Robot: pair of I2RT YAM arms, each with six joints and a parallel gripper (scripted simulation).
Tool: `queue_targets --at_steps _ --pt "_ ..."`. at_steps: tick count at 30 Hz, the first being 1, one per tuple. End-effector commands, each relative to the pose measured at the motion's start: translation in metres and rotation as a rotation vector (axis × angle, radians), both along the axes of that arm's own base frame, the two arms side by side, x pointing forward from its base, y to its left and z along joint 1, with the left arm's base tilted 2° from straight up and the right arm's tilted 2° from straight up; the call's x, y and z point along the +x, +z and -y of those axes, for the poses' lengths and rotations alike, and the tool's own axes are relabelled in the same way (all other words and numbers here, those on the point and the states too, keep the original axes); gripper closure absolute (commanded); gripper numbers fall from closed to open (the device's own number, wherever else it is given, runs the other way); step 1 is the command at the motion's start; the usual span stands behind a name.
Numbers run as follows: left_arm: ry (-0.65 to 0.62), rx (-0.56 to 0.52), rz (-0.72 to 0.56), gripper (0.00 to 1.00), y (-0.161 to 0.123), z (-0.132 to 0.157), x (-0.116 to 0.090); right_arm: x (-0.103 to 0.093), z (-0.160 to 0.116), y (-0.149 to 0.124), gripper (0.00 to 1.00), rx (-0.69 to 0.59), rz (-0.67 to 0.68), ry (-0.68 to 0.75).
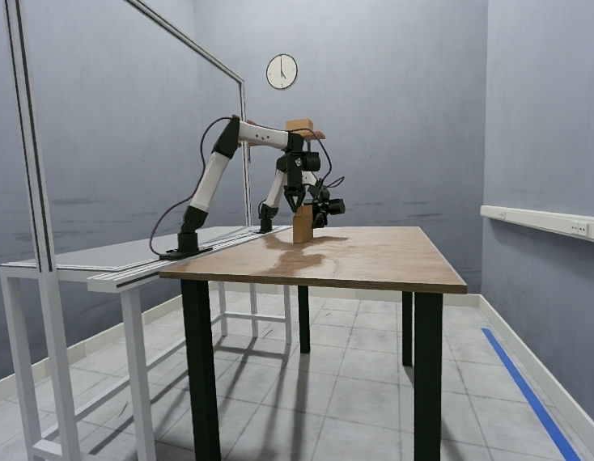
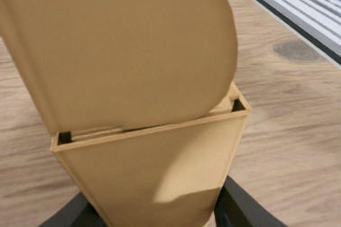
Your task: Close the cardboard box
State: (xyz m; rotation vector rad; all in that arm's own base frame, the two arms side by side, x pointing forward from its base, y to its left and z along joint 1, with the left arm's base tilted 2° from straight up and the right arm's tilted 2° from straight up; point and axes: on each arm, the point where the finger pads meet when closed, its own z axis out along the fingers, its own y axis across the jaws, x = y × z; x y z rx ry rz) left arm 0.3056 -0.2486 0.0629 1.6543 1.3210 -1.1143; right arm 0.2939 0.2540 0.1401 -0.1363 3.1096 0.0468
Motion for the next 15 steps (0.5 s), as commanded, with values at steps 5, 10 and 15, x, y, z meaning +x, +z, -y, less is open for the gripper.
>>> queue_targets --at_steps 5,10,15 --pt "-0.011 -0.014 0.049 0.55 0.0151 0.0031 -0.0017 -0.0001 0.0048 -0.0079 0.46 -0.021 -0.03 -0.002" --pt "-0.011 -0.014 0.049 0.55 0.0151 0.0031 -0.0017 0.0047 0.0004 -0.001 0.46 -0.003 -0.009 0.0" --pt "-0.011 -0.014 0.049 0.55 0.0151 0.0031 -0.0017 0.0046 0.0019 -0.0027 0.46 -0.007 -0.014 -0.002"
